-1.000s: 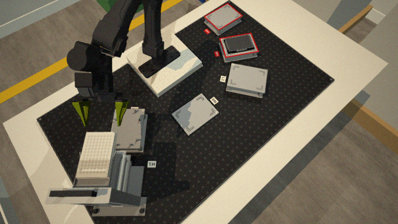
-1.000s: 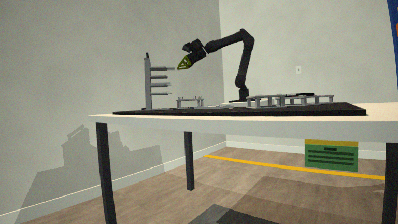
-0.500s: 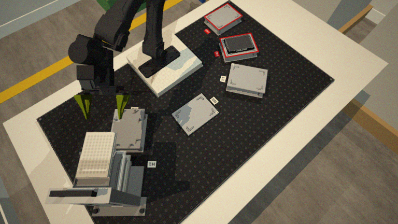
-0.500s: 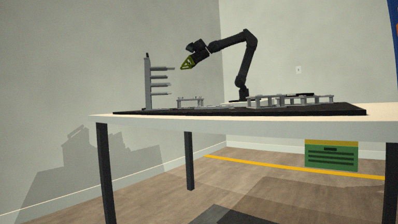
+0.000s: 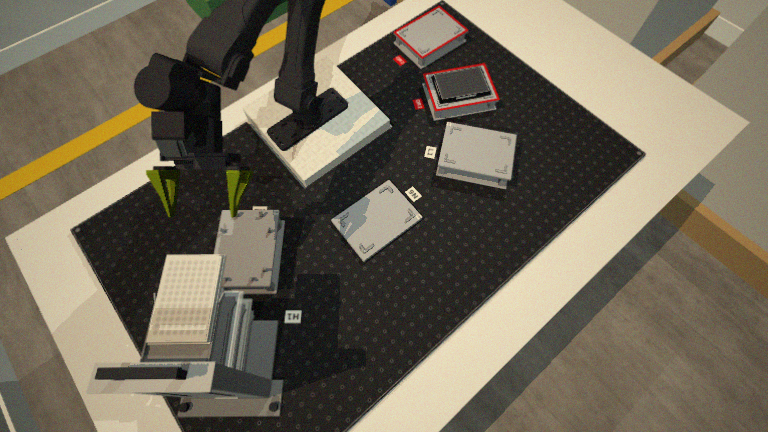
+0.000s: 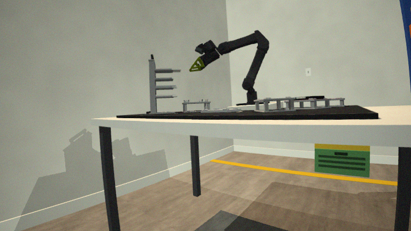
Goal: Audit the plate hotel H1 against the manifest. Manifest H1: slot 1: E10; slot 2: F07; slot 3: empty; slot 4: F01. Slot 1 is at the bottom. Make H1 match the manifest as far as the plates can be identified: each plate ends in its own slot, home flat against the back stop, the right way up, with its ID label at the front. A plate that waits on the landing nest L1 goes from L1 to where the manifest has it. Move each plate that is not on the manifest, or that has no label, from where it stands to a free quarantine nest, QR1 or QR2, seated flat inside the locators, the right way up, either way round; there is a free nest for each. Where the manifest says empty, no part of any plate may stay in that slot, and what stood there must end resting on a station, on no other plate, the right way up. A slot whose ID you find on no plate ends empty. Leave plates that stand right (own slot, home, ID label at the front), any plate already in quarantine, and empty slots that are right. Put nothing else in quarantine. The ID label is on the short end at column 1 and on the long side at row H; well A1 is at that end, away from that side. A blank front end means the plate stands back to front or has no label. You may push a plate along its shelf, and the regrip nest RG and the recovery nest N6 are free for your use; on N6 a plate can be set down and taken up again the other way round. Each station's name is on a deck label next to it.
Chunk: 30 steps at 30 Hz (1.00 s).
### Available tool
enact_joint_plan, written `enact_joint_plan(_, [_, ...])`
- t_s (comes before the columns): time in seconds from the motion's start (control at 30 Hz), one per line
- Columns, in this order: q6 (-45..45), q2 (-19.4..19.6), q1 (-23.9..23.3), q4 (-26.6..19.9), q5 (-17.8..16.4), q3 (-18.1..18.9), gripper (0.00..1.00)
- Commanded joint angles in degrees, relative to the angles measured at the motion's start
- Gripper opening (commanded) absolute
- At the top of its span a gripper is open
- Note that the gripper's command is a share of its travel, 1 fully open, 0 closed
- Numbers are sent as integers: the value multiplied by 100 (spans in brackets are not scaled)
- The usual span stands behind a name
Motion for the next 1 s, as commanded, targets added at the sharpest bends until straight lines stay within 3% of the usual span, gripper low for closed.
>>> enact_joint_plan(0.0, [-57,-124,-77,-136,-115,-6,100])
enact_joint_plan(0.13, [-111,-248,-170,-228,-195,-64,100])
enact_joint_plan(0.17, [-110,-253,-167,-154,-192,-142,0])
enact_joint_plan(0.97, [-108,-253,-165,-138,-191,-158,0])
